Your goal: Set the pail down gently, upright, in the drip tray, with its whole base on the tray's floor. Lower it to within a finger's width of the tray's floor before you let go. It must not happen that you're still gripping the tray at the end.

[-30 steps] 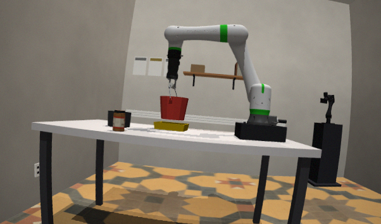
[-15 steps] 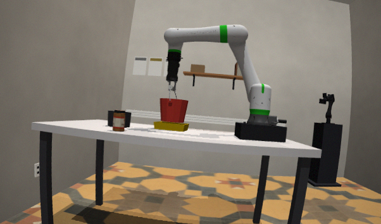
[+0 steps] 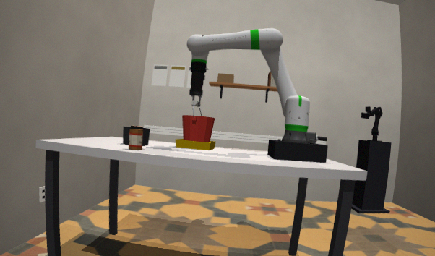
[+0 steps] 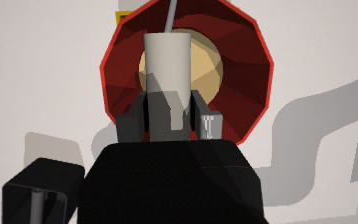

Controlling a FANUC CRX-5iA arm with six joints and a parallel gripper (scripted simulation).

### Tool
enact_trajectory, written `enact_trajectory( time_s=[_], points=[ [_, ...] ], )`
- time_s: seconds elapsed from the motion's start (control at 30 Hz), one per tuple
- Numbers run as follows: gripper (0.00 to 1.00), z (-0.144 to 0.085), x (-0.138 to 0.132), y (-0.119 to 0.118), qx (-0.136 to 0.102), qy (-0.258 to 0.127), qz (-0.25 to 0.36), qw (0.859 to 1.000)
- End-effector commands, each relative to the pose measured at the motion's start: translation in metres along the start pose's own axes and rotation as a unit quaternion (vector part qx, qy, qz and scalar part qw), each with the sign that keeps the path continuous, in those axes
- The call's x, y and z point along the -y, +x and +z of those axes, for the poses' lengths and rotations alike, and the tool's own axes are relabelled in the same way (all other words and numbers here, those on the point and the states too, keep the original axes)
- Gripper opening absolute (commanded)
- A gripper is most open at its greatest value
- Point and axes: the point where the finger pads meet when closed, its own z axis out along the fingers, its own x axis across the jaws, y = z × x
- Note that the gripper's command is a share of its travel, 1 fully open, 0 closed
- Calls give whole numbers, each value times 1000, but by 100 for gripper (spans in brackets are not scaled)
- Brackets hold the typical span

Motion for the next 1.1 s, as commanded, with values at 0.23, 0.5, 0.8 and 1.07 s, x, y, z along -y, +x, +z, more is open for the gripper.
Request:
enact_trajectory(
  time_s=[0.23, 0.5, 0.8, 1.07],
  points=[
    [0, 9, 0, -1, 2, 1, 0, 1000],
    [0, 16, 0, -1, 2, 1, 0, 1000],
    [0, 22, 0, -1, 2, 1, 0, 1000],
    [0, 25, 0, -1, 2, 1, 0, 1000]
  ],
)
